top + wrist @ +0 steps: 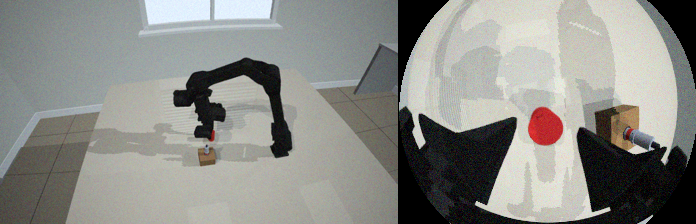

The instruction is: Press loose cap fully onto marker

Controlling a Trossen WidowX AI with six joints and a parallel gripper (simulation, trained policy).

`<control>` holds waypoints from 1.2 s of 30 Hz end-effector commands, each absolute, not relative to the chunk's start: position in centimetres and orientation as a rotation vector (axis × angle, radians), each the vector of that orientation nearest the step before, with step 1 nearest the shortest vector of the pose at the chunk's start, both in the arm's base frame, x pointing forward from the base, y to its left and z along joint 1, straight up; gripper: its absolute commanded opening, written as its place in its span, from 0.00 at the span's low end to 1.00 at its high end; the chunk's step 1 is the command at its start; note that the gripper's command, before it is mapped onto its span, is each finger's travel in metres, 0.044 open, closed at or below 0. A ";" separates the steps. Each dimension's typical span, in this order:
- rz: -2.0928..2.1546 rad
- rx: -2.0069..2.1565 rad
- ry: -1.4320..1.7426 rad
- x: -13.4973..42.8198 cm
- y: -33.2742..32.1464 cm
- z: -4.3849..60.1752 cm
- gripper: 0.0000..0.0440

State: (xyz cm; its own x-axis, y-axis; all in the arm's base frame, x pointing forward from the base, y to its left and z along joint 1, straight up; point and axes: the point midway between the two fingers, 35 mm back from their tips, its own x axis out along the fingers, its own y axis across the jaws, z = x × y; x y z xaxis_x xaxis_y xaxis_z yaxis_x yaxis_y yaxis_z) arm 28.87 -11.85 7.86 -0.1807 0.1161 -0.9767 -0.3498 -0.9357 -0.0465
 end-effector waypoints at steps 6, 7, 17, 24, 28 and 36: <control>2.233 -1.796 0.236 28.5 -11.8 5.8 0.58; 2.236 -1.800 0.234 28.4 -11.8 5.7 0.56; 2.234 -1.879 0.232 28.7 -11.9 6.7 0.14; 2.188 -1.992 0.240 30.1 -12.0 9.0 0.16; 2.165 -2.038 0.233 30.7 -11.6 10.4 0.16; 2.123 -2.098 0.212 31.9 -9.6 12.9 0.14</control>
